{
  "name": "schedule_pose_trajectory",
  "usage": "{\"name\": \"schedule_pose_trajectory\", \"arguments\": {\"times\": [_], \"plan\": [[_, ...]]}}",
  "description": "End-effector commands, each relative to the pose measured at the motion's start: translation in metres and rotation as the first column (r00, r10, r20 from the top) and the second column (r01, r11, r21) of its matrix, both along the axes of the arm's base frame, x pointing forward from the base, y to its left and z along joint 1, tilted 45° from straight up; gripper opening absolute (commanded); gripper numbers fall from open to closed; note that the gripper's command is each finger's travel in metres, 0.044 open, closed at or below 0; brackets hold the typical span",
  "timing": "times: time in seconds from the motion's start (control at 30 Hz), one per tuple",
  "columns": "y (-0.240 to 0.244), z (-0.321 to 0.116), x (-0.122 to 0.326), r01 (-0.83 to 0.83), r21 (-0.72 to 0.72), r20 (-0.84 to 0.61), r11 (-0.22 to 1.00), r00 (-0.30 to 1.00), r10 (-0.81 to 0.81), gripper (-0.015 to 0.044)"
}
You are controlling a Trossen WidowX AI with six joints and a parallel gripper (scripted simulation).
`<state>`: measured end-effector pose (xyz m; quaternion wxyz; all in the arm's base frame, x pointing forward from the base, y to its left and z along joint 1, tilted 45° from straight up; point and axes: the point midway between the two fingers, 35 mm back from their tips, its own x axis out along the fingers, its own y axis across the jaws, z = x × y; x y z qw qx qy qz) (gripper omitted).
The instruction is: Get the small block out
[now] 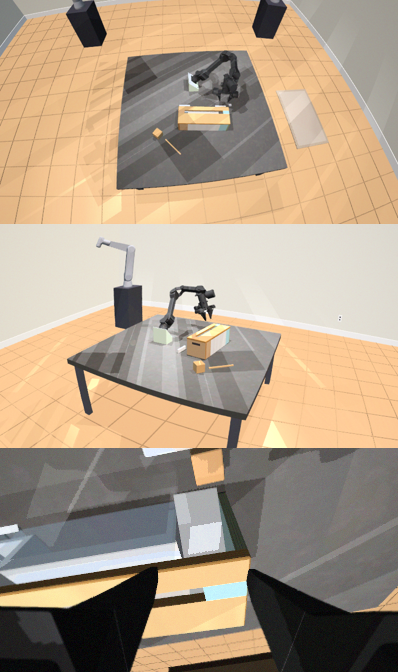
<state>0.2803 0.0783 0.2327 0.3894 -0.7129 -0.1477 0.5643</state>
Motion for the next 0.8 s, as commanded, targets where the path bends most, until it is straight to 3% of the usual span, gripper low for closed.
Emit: {"name": "schedule_pose_trajectory", "arguments": {"times": [0.0,0.2,0.43,0.77], "plan": [[0.013,0.015,-0.014,-0.096,-0.064,0.172,0.993,0.979,0.106,0.0285],[0.019,0.009,-0.013,-0.097,-0.067,0.170,0.993,0.979,0.108,0.0285],[0.078,-0.049,-0.015,-0.096,-0.061,0.175,0.994,0.979,0.106,0.0285],[0.084,-0.056,-0.014,-0.096,-0.060,0.175,0.994,0.979,0.106,0.0285]]}}
